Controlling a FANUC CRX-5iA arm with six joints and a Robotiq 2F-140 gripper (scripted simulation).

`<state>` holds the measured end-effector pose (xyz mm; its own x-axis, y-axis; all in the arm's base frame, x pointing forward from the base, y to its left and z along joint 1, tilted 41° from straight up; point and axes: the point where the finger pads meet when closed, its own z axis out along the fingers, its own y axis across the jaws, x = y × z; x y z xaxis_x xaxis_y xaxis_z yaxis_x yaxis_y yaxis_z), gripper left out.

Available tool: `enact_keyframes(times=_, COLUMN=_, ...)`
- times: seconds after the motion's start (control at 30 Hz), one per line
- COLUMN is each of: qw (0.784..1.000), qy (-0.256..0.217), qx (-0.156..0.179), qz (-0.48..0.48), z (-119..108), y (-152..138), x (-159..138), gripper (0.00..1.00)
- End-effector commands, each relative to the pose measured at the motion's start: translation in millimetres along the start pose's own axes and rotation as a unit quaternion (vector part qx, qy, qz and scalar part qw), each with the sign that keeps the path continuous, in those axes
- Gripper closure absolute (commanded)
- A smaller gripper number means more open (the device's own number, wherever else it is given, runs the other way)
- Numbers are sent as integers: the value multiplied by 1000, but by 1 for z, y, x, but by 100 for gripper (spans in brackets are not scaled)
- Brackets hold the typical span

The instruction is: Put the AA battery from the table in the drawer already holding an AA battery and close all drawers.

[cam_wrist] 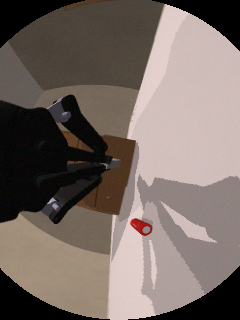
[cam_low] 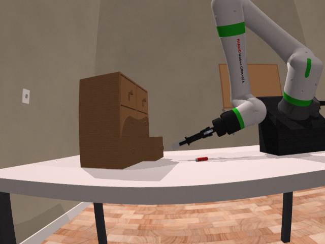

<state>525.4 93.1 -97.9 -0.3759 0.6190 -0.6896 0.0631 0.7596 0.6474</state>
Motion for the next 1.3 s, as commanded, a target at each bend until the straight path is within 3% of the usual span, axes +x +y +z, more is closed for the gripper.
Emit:
enact_keyframes(times=0.0, qw=1000, qy=0, qx=0, qz=0, z=1, y=0, x=0, gripper=100)
enact_keyframes(times=0.5, qw=1000, qy=0, qx=0, qz=0, z=10, y=0, x=-4, gripper=100)
enact_keyframes(times=1.27, qw=1000, qy=0, qx=0, qz=0, z=41, y=0, x=-15, gripper=100)
